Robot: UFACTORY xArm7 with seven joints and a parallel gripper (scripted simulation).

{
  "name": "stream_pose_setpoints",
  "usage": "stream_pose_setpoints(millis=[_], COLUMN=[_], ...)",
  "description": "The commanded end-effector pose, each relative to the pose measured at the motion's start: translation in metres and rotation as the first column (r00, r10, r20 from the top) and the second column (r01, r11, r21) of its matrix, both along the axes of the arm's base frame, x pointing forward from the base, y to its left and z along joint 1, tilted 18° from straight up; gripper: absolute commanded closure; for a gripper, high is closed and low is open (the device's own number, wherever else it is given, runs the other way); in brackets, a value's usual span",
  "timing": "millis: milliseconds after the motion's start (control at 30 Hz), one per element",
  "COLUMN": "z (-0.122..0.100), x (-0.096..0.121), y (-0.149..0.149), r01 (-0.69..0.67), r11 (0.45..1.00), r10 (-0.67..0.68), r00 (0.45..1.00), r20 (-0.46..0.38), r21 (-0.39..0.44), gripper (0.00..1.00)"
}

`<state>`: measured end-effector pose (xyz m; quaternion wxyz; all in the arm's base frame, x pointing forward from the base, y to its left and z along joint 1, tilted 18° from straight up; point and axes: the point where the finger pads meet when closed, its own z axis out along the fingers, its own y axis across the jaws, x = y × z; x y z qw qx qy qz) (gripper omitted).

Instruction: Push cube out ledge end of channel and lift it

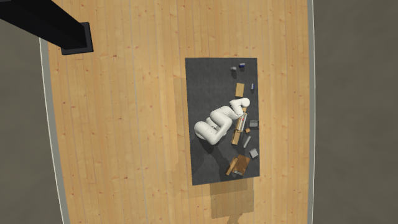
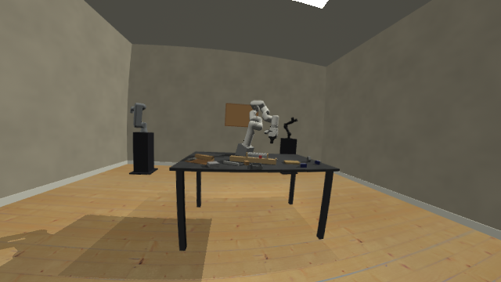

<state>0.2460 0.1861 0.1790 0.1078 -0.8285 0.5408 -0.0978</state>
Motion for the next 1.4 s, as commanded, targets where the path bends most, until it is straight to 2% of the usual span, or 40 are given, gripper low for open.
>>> stream_pose_setpoints(millis=[0, 67, 100, 167, 233, 267, 400, 1367], z=[-0.023, -0.023, -0.030, -0.030, -0.040, -0.040, -0.050, -0.050], x=[0.036, 0.036, 0.045, 0.045, 0.058, 0.058, 0.069, 0.069], y=[0.003, 0.003, -0.001, -0.001, -0.008, -0.008, -0.015, -0.015], r01=[0.206, 0.206, 0.280, 0.280, 0.394, 0.394, 0.490, 0.494], r11=[0.972, 0.972, 0.949, 0.949, 0.900, 0.900, 0.844, 0.841], r10=[-0.199, -0.199, -0.268, -0.268, -0.374, -0.374, -0.460, -0.464], r00=[0.978, 0.978, 0.959, 0.959, 0.918, 0.918, 0.871, 0.868], r20=[-0.068, -0.068, -0.094, -0.094, -0.136, -0.136, -0.175, -0.177], r21=[0.111, 0.111, 0.143, 0.143, 0.187, 0.187, 0.217, 0.219], gripper=[1.00, 1.00, 1.00, 1.00, 1.00, 1.00, 1.00, 1.00])
